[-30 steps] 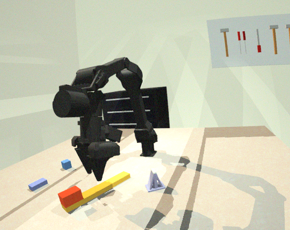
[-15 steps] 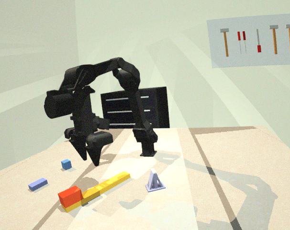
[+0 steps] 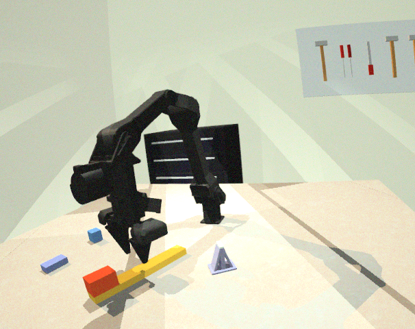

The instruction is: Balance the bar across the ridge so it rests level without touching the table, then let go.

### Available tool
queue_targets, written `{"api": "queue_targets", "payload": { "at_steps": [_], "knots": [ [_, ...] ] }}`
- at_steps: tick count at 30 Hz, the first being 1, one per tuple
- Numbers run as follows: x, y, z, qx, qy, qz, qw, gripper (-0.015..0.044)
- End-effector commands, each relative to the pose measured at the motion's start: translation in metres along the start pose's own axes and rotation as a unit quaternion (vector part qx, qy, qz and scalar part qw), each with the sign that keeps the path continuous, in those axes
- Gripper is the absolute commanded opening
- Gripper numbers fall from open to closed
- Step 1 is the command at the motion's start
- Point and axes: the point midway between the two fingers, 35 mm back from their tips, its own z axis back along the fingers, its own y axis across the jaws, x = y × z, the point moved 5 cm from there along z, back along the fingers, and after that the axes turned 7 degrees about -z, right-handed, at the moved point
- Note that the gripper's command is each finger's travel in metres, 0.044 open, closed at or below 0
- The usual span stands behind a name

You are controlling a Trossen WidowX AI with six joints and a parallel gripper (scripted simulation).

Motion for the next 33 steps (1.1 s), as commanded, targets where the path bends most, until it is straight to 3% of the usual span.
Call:
{"api": "queue_targets", "payload": {
  "at_steps": [1, 33],
  "knots": [
    [0.001, 0.0, -0.014, -0.001, -0.004, 0.003, 1.0, 0.0315],
    [0.001, 0.0, -0.04, -0.001, -0.004, 0.003, 1.0, 0.0315]
  ]
}}
